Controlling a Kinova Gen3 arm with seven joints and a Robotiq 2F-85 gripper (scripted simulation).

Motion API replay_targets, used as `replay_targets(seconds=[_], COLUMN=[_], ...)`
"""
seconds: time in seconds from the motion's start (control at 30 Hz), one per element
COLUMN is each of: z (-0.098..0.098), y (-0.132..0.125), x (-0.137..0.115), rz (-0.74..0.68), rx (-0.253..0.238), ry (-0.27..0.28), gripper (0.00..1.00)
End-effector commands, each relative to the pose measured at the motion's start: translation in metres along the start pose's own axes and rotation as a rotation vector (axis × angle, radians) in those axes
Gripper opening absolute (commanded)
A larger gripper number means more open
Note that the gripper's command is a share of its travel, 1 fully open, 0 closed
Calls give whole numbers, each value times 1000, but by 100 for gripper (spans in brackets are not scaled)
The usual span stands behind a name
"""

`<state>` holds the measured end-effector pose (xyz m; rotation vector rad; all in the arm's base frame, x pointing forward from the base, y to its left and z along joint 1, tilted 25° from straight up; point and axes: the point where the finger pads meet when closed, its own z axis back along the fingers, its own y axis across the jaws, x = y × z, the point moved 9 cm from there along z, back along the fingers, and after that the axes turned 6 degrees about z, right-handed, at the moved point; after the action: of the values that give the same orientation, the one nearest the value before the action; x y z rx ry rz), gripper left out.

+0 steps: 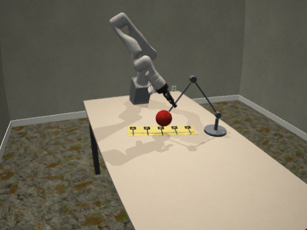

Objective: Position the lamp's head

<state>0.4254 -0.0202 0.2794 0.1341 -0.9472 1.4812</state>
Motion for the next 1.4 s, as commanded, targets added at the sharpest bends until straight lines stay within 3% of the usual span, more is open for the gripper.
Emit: replay_targets(seconds=[0.0,0.4,0.47,0.97,1.37], z=[11,63,63,118,125], y=[-1,0,0,2,-1], x=[-1,-1,-1,6,0], rz=[-1,-1,-1,10,17], rx=[-6,-6,-6,11,19], ry=[5,5,5,-13,-22], gripper=[100,100,100,100,100])
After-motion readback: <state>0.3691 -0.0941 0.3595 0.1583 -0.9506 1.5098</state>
